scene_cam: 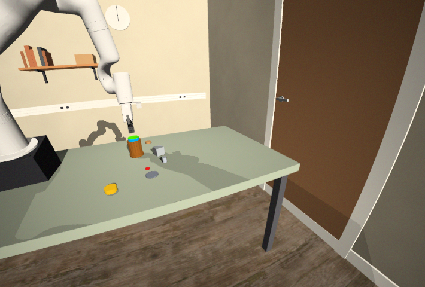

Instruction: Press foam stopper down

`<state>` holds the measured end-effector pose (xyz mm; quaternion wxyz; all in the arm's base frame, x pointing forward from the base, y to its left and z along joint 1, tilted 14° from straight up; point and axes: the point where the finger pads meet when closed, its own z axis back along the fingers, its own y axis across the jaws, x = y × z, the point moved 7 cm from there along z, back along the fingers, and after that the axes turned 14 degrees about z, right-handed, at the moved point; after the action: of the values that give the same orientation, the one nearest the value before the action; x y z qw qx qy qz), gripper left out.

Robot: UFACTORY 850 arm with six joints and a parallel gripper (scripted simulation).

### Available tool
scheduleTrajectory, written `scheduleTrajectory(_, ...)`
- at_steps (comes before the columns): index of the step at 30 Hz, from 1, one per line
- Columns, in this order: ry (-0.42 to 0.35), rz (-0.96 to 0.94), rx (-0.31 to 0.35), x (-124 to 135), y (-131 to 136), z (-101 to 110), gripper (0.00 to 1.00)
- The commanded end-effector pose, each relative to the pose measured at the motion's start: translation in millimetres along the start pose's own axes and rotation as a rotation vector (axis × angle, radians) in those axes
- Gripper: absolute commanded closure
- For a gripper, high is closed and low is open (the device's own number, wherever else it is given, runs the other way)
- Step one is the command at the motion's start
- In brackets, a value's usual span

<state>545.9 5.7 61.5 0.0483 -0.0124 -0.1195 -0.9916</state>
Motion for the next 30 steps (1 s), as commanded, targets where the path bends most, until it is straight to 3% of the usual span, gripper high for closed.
scheduleTrajectory(1, 0.002, 0.0, 0.0, -0.8, 0.0, 0.8, 1.0)
scheduleTrajectory(30, 0.002, 0.0, 0.001, -2.9, 0.2, -1.3, 1.0)
